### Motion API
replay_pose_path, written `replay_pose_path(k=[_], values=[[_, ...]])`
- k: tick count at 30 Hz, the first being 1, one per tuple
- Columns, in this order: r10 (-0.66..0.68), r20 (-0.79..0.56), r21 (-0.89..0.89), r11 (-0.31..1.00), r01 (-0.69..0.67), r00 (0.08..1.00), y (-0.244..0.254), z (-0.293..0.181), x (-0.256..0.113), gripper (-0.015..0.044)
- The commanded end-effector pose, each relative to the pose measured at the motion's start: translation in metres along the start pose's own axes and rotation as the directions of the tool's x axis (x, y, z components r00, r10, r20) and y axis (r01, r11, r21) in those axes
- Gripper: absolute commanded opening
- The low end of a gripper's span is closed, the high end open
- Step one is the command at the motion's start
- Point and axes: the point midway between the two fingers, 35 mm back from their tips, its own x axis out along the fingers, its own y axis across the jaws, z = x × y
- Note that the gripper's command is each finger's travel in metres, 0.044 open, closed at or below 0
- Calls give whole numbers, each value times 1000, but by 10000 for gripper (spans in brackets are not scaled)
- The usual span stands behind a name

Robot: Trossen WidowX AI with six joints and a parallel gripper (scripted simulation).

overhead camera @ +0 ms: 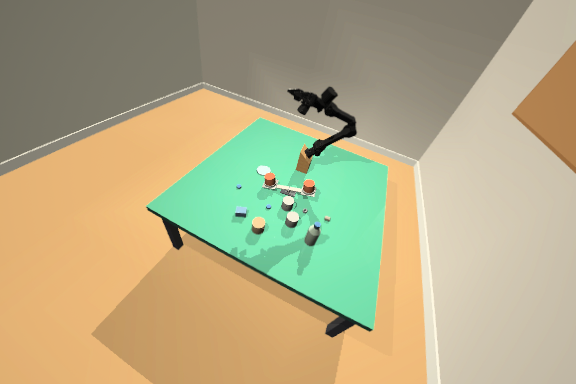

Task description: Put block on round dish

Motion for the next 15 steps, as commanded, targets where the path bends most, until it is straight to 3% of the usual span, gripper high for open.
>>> replay_pose_path(k=[1, 15], values=[[1, 3, 3, 1000, -1, 1000, 0, 1, 0, 426], [39, 264, 237, 966, -104, 964, 34, 68, -3, 440]])
